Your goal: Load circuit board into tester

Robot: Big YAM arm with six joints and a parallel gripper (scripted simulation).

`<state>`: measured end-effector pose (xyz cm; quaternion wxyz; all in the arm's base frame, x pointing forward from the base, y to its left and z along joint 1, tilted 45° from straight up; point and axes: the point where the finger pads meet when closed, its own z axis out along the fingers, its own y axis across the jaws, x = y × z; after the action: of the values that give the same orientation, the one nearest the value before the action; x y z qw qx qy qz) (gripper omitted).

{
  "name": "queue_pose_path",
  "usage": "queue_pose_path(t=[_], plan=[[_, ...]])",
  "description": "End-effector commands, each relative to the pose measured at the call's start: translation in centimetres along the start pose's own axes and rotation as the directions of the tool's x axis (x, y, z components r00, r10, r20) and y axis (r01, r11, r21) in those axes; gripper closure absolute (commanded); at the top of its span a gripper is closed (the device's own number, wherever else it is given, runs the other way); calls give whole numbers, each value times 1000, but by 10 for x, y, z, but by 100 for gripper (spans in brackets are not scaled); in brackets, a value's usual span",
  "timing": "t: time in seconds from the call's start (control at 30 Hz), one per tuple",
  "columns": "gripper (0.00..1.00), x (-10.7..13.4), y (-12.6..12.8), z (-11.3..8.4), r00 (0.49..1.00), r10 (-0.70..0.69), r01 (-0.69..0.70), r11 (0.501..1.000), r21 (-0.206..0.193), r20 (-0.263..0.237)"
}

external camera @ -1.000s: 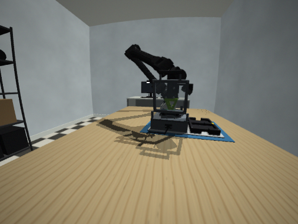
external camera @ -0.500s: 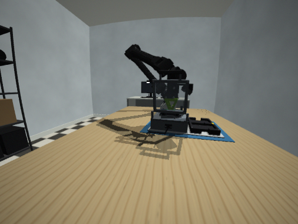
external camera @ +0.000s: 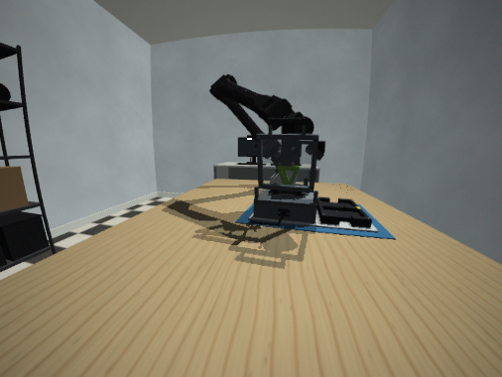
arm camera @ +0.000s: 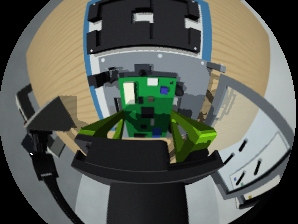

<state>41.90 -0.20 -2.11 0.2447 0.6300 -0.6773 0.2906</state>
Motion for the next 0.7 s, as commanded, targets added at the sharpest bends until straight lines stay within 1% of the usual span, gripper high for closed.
queue_pose_path(t=[0.0,0.3,0.67], plan=[[28,3,-8,1,1000,11,-11,1000,10,6],[28,2,-3,4,1000,3,-3,1000,3,2],[28,4,-7,1,1000,10,-10,1000,9,6]])
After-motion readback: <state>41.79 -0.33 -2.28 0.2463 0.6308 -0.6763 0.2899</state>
